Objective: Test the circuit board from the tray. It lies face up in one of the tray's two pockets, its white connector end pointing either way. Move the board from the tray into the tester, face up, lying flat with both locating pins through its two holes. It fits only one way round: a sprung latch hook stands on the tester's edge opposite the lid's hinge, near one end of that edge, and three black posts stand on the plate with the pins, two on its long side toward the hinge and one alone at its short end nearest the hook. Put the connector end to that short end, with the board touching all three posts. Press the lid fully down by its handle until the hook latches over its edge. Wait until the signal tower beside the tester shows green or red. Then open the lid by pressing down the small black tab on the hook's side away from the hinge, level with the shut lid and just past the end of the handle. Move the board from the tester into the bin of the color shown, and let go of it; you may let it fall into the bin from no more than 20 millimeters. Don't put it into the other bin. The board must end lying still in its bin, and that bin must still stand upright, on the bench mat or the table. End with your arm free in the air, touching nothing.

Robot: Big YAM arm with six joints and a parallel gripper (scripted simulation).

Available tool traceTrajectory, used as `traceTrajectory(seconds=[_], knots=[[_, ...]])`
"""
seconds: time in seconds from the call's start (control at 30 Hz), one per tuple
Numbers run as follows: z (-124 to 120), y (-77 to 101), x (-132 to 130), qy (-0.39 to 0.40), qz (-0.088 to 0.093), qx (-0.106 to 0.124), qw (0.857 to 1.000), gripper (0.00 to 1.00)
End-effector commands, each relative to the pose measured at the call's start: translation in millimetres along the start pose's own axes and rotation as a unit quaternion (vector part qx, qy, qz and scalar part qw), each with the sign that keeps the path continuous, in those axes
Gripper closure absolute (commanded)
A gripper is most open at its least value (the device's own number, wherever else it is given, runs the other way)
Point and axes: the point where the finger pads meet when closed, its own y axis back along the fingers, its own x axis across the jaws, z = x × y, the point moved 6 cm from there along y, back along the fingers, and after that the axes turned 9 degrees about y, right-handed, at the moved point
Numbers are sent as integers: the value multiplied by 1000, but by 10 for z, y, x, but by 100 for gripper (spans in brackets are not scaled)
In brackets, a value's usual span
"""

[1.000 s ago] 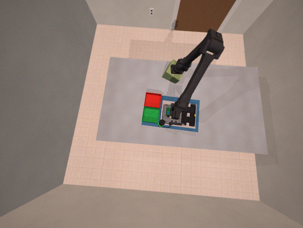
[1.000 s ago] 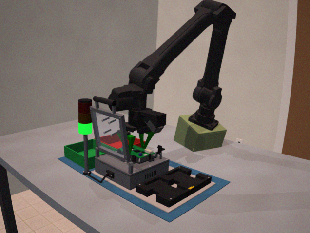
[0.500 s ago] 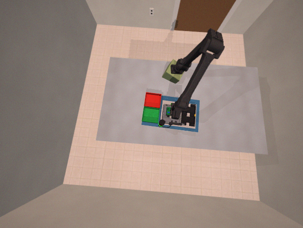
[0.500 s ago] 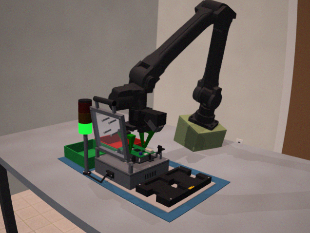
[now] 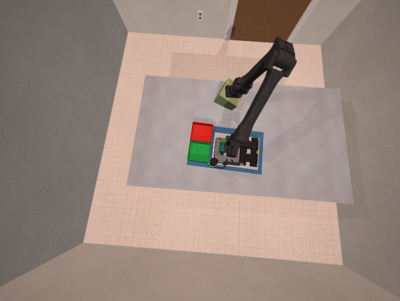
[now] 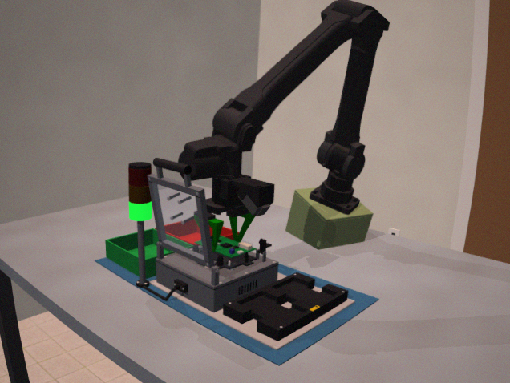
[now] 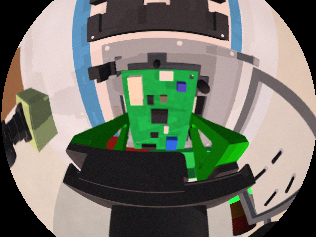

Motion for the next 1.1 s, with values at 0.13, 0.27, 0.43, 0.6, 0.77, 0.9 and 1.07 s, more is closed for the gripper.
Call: traceTrajectory(seconds=[0.13,0.27,0.43,0.6,0.77,0.9,1.07], knots=[[-52,295,-247,7,-34,6,999,28],[-54,312,-247,7,-35,7,999,28],[-57,419,-247,7,-39,8,999,28],[-55,509,-243,7,-39,8,999,28],[-52,709,-235,8,-40,9,999,28],[-49,882,-226,8,-41,9,999,28],[-47,997,-220,8,-41,9,999,28]])
